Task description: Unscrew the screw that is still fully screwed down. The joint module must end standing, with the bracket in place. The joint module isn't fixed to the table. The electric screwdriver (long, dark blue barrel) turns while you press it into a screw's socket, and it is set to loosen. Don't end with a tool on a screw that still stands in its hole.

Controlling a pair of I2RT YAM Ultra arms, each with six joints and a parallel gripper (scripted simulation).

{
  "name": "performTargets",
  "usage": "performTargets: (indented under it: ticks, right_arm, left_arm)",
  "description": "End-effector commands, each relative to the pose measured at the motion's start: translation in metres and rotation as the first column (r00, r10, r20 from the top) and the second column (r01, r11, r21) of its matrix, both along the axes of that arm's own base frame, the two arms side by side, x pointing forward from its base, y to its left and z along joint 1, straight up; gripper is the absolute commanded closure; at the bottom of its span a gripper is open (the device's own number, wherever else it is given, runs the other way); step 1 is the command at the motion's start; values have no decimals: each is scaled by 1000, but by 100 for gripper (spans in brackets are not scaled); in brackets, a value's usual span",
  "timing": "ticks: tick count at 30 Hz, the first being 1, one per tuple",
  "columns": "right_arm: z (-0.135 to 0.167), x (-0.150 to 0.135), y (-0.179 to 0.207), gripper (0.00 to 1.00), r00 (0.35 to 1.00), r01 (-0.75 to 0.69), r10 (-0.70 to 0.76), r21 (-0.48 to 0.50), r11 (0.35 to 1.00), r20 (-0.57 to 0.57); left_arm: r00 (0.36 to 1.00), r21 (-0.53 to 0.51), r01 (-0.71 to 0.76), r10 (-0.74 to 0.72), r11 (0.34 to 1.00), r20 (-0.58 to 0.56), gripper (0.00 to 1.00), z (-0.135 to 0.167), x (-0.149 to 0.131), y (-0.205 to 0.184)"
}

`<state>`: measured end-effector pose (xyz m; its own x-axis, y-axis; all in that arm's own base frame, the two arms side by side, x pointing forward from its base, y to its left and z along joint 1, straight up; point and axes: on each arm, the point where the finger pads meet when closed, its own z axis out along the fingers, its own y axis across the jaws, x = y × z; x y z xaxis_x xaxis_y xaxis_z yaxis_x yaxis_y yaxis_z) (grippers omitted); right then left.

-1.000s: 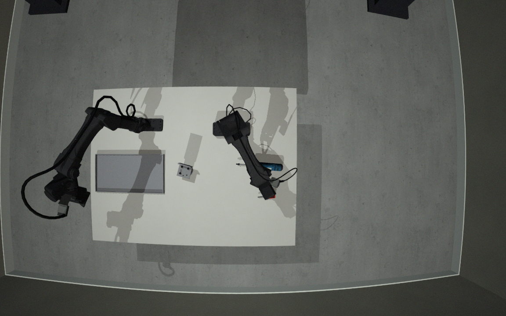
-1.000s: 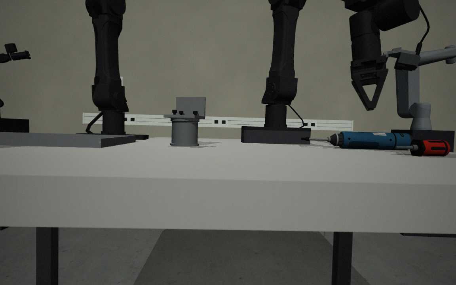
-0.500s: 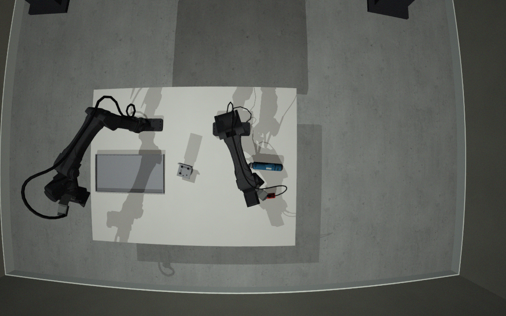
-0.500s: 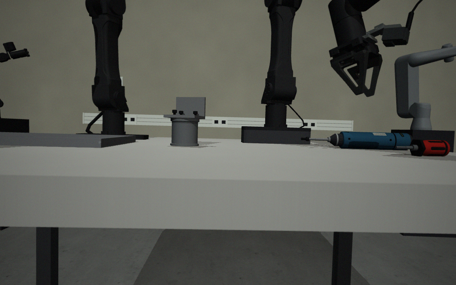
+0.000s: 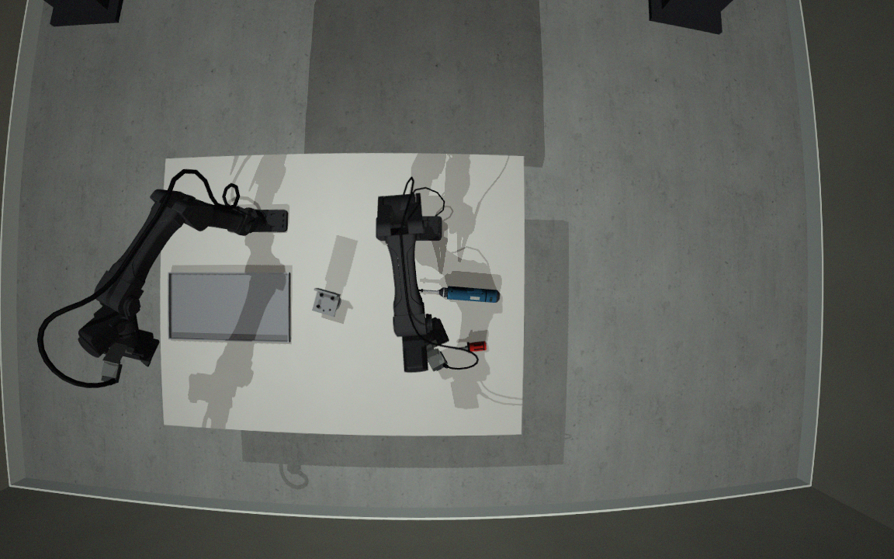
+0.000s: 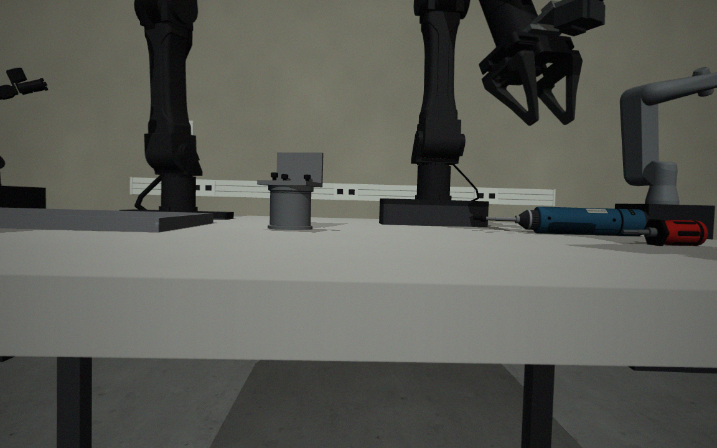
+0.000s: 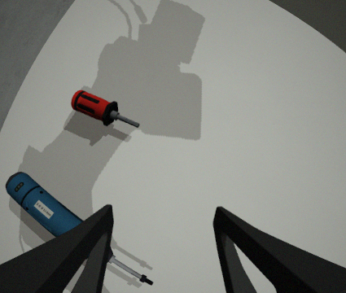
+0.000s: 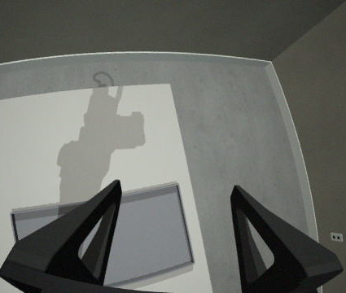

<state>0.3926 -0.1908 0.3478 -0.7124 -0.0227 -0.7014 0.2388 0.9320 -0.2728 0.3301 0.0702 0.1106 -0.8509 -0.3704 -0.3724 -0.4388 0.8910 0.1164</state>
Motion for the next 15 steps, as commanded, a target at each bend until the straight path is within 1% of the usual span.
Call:
performTargets:
  ticks: [1, 2, 7, 8, 15]
  right_arm:
    - [25, 0, 3, 14, 998, 4, -3, -24, 1000, 62]
    - [25, 0, 3, 14, 998, 4, -3, -24, 1000, 62]
    - [25, 0, 3, 14, 998, 4, -3, -24, 1000, 62]
    - [25, 0, 3, 14, 998, 4, -3, -24, 1000, 62]
    - [25, 0, 3, 14, 998, 4, -3, -24, 1000, 62]
  left_arm:
    - [987, 97, 118, -127, 988, 100, 35, 36, 28, -10]
    - [982, 112, 147, -159, 983, 105, 35, 39, 31, -16]
    - [984, 111, 141, -151, 984, 93, 35, 35, 31, -13]
    - [976, 127, 174, -188, 977, 110, 35, 43, 33, -22]
    - [912, 230, 350, -386, 908, 139, 35, 68, 45, -68]
